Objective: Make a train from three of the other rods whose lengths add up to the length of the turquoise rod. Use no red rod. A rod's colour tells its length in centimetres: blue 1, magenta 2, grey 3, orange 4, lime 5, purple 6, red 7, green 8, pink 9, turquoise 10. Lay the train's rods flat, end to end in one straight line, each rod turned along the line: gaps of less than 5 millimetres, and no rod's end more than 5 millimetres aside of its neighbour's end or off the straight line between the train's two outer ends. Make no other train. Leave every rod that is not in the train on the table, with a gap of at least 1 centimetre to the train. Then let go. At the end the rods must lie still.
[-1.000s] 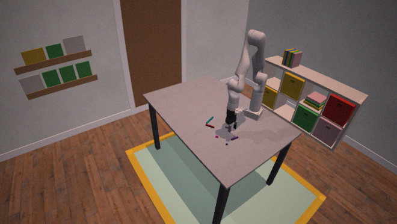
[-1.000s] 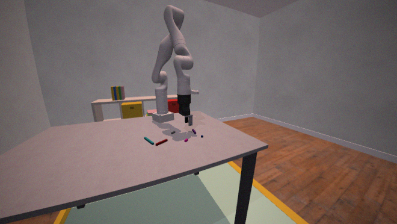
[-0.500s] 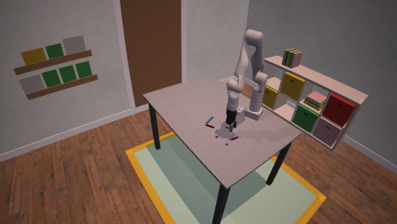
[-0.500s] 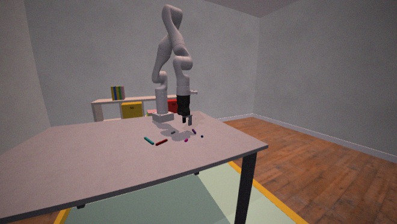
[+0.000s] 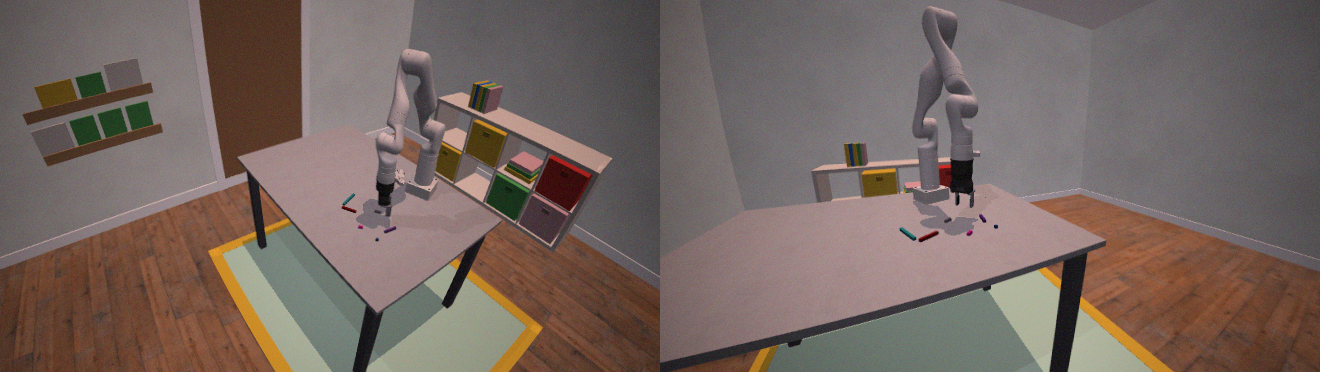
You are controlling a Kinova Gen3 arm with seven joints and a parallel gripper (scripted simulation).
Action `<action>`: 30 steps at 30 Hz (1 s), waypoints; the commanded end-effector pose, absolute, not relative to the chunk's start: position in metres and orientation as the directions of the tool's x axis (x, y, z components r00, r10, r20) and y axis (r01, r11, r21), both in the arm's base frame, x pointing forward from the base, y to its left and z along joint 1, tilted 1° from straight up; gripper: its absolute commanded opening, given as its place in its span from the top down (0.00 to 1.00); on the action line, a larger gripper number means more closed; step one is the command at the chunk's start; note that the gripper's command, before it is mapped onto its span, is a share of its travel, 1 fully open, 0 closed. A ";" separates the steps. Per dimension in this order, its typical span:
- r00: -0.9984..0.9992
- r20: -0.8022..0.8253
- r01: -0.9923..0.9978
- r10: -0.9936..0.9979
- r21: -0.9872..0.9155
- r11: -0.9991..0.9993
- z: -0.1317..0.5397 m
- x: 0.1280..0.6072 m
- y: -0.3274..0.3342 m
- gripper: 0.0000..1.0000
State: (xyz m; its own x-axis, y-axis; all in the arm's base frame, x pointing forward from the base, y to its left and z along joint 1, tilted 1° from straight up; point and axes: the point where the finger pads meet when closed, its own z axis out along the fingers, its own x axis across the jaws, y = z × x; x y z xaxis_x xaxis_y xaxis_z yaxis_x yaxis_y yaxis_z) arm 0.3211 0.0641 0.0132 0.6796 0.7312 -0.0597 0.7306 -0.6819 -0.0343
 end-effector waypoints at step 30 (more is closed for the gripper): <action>-0.554 0.030 0.829 0.832 -0.067 0.555 0.014 0.317 0.000 0.00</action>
State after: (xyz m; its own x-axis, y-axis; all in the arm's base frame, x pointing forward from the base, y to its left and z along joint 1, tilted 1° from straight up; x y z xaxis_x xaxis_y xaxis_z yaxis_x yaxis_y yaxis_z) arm 0.3195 0.0106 0.0140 -0.4858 0.8740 0.0094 0.8722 0.4854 -0.0602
